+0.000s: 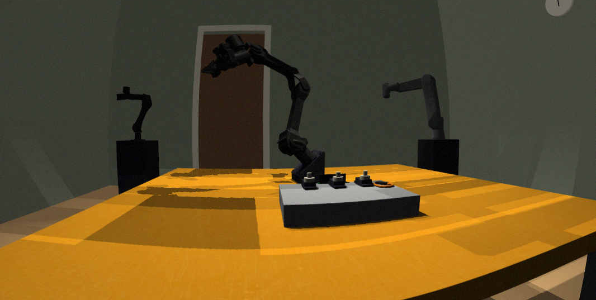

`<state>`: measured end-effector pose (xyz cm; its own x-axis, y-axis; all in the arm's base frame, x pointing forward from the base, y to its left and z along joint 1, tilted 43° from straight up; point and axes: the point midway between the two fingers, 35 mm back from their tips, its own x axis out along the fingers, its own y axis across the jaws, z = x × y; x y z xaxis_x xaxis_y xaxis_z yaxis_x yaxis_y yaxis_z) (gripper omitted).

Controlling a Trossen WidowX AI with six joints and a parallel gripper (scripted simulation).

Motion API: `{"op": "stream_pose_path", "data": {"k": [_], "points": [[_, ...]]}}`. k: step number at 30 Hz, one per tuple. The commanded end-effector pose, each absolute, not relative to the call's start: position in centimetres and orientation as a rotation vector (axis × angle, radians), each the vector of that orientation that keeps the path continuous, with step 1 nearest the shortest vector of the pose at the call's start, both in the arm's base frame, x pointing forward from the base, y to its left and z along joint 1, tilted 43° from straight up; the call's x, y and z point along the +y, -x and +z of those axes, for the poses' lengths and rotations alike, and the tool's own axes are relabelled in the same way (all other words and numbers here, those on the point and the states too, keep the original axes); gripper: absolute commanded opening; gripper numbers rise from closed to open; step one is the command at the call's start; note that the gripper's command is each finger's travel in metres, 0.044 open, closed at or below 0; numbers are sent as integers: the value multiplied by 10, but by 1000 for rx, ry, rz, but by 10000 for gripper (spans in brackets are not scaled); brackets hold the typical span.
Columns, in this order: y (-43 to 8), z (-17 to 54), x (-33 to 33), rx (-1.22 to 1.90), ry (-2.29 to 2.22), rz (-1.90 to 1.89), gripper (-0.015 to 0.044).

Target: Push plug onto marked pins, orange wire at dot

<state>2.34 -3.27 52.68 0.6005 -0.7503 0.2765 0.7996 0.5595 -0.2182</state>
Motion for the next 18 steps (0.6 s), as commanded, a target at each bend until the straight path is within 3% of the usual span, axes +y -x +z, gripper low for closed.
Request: {"op": "stream_pose_path", "data": {"k": [1, 18], "points": [[-46, 520, -50, -133, 309, -839, 115], [-137, 494, -89, -133, 224, -588, 115]]}}
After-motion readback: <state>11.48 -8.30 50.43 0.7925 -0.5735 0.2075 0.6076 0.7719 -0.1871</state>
